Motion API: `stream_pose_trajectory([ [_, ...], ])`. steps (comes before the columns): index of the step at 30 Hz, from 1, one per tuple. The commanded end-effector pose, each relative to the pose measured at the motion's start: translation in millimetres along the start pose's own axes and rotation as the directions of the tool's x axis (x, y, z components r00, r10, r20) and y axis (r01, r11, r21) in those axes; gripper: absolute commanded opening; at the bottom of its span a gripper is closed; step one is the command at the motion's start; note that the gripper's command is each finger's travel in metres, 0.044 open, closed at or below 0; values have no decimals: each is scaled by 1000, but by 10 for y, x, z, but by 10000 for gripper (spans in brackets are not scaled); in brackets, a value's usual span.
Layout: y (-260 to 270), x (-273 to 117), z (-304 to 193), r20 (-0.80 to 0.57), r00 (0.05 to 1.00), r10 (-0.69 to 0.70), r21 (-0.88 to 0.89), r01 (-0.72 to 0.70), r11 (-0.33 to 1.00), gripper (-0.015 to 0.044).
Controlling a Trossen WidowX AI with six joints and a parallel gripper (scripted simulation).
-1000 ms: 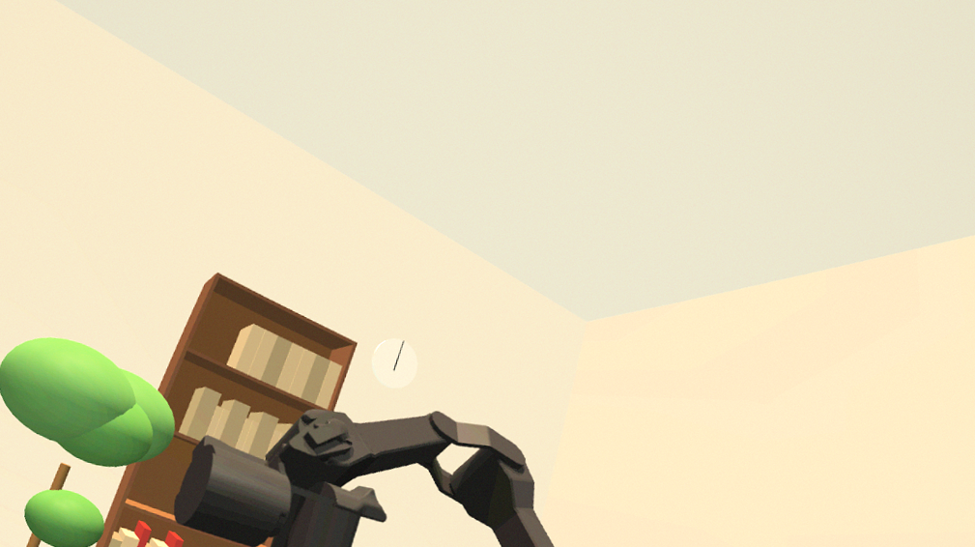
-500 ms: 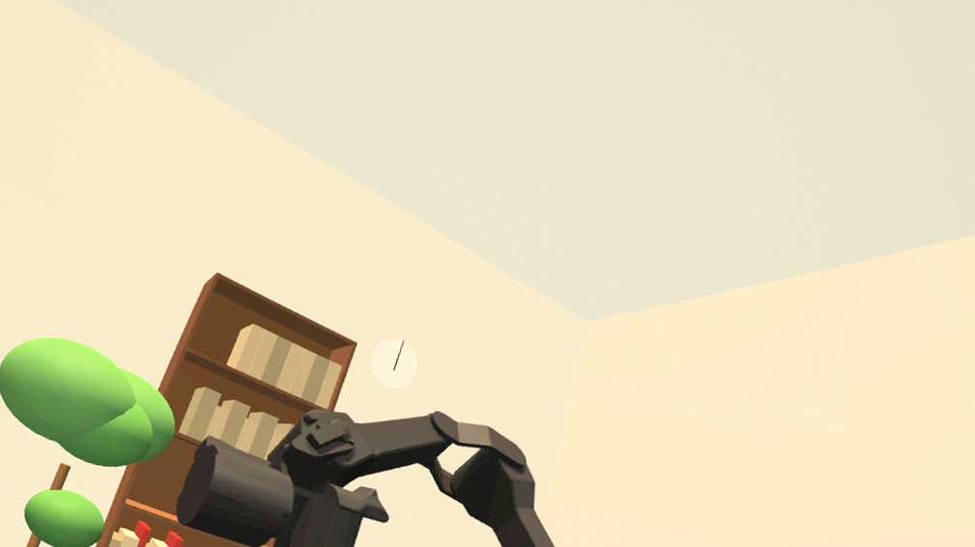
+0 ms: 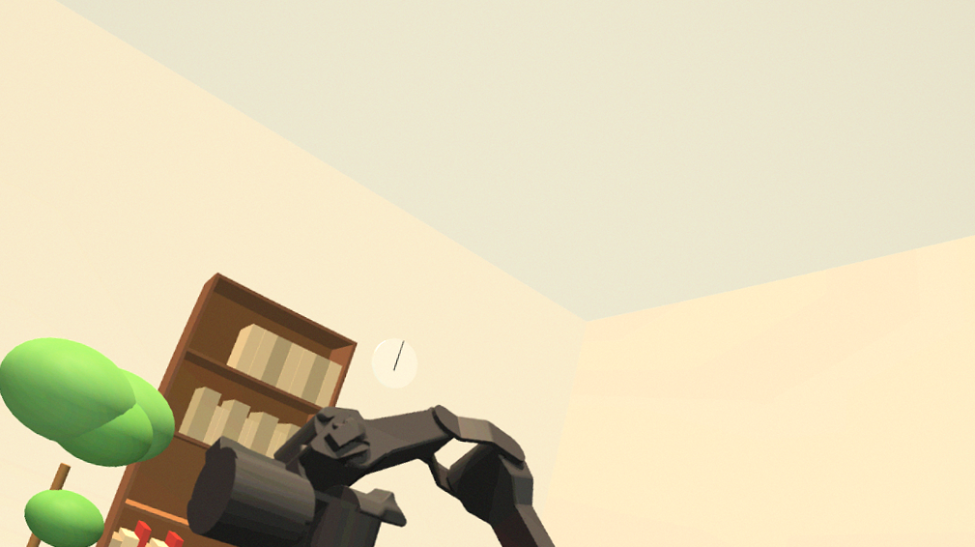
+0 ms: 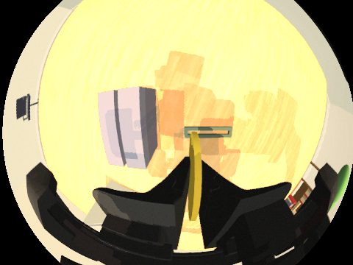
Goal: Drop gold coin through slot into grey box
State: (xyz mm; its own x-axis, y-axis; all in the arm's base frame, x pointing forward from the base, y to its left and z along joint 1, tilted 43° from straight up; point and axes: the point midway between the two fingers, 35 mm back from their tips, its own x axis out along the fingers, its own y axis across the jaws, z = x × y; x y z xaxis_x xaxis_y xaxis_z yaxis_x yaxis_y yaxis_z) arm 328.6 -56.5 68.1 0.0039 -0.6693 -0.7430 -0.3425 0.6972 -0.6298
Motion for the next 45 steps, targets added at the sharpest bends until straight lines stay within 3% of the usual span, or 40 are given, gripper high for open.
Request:
stream_pose_trajectory([
  [1,101,5,24,0,1000,7,1,-7,1000,0],
  [30,828,10,154,-2,1000,-4,5,4,1000,0],
  [45,804,6,156,-2,1000,-6,1,6,1000,0],
])
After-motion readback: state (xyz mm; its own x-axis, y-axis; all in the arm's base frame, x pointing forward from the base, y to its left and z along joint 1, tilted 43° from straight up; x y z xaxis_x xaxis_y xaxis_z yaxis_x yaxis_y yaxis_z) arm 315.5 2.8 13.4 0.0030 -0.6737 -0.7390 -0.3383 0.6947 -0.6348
